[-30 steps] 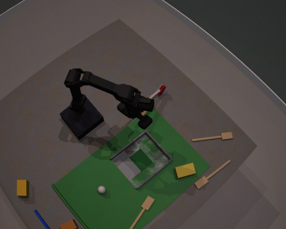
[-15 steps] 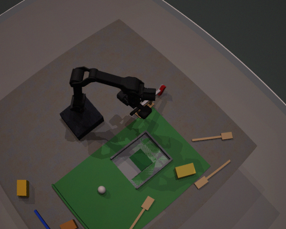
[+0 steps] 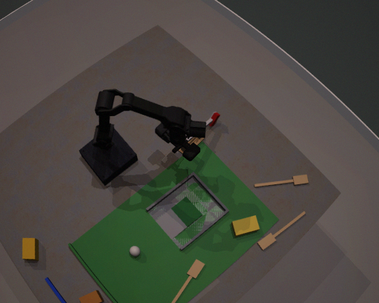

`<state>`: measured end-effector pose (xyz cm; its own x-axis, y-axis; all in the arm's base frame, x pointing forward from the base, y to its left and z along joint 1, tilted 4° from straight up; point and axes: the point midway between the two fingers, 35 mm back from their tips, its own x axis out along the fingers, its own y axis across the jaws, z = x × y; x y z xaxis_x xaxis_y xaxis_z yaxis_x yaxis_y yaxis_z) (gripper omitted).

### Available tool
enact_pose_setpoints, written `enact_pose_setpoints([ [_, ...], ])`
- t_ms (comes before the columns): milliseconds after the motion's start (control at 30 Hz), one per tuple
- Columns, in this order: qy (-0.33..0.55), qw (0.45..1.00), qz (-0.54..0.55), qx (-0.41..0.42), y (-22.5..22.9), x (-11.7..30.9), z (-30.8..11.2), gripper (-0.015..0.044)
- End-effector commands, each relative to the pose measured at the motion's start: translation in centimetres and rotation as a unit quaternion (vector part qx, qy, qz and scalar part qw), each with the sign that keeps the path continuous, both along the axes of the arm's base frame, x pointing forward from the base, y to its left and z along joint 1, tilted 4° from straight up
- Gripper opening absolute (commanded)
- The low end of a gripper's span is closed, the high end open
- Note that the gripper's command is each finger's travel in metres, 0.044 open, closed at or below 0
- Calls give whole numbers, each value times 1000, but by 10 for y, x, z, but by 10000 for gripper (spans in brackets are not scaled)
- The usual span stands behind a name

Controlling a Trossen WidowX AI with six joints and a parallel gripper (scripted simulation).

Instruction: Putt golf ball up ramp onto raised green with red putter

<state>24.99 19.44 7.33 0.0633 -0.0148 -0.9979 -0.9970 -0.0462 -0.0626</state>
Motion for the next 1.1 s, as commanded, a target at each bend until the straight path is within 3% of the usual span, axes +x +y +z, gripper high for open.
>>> enact_pose_setpoints([
  [0, 3, 1000, 0, 0, -1, -1, -4, 440],
  [633, 3, 1000, 0, 0, -1, 0, -26, 440],
  [1067, -1, 1000, -1, 1, 0, 2, -23, 99],
])
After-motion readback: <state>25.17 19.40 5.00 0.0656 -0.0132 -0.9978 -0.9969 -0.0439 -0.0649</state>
